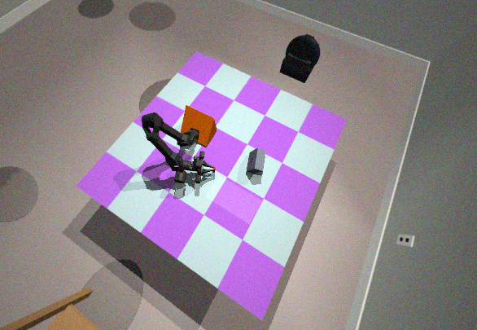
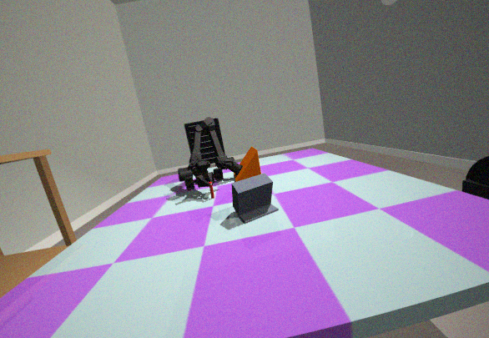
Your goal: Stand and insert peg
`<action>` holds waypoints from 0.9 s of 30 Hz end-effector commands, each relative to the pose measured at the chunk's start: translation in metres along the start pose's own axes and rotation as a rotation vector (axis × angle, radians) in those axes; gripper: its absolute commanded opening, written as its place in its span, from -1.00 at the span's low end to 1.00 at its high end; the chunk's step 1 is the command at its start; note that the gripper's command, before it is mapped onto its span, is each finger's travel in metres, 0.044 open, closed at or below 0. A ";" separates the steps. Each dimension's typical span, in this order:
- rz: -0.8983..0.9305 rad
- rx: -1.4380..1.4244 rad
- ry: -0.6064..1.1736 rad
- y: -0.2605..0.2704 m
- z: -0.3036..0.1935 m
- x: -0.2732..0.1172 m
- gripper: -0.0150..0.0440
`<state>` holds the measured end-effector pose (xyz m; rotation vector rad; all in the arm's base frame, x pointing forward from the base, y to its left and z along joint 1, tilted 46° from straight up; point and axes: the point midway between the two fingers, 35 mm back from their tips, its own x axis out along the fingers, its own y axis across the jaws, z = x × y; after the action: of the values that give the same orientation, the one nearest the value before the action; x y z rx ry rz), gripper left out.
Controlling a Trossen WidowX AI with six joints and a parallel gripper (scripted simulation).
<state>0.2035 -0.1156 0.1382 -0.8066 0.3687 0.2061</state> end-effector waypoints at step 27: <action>-0.001 -0.012 -0.026 0.000 -0.005 -0.006 -0.33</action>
<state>0.1984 -0.1175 0.1386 -0.8167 0.3400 0.2186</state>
